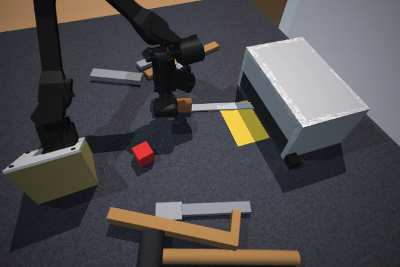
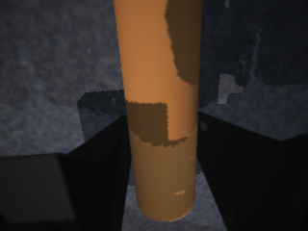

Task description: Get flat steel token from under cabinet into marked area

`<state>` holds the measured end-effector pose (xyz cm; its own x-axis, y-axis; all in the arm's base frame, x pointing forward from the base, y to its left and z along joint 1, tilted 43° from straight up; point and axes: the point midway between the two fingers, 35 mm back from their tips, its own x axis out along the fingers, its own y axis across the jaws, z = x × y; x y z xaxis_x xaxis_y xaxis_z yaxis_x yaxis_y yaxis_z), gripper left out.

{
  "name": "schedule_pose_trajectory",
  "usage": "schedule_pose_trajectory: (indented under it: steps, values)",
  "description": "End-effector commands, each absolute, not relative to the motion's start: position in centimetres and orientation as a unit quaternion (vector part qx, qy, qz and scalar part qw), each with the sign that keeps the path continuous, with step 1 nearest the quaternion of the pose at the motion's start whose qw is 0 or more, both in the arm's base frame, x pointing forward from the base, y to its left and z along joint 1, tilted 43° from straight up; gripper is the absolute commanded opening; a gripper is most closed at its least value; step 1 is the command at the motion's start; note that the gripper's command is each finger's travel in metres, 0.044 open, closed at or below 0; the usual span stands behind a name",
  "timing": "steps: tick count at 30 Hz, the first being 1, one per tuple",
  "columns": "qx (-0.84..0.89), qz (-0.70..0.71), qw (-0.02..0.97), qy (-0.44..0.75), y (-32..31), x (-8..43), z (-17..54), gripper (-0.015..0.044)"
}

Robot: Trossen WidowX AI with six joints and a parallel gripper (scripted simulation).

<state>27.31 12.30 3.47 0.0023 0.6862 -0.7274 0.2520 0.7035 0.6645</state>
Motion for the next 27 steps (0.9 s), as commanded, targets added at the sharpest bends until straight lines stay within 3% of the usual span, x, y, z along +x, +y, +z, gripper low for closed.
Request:
schedule_pose_trajectory:
  steps: [1,27]
  values:
    - [0.343,0.174,0.617,0.686,12.5,26.5,3.5,0.0]
    - [0.343,0.175,0.619,0.685,13.1,24.5,4.2,0.0]
